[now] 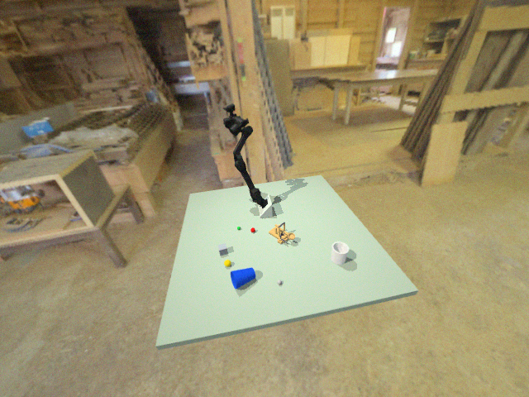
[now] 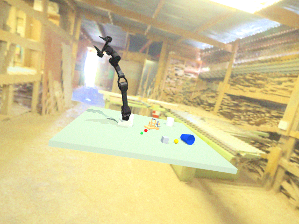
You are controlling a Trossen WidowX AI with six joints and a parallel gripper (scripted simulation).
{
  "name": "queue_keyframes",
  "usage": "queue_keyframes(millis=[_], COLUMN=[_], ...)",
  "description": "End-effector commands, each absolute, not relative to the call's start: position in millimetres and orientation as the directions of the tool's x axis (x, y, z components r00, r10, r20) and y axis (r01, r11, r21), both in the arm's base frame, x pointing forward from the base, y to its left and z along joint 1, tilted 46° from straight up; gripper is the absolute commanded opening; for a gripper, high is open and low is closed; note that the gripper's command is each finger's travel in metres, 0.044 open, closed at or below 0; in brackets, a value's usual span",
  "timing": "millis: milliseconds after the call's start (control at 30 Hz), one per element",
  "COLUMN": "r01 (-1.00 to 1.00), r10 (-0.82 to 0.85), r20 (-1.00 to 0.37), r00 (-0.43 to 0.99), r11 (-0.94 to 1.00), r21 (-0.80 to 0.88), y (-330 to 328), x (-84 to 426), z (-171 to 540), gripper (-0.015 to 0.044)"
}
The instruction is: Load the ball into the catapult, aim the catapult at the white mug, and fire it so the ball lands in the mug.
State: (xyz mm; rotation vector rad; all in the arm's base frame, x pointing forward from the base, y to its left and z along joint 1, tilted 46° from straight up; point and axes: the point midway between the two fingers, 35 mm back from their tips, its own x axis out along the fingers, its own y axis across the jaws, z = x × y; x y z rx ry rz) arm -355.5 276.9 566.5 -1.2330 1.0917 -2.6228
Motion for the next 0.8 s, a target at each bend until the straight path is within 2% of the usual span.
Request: queue_keyframes(millis=[0, 133, 633, 767], r01=[-0.244, -0.279, -0.526, -0.537], r10=[-0.316, -0.268, 0.115, 0.181], r20=[0.658, 0.662, 0.625, 0.602], r00=[-0.683, -0.7, -0.772, -0.777], r11=[-0.751, -0.75, -0.666, -0.69], r21=[-0.614, -0.6, -0.528, -0.486], y=[277.5, 292.3, 401.5, 421.1], x=[-355.4, -353.0, -319.4, -305.5], z=[566.4, 563.8, 530.5, 522.9], gripper=[0.0426, 0.044, 0.044, 0.044])
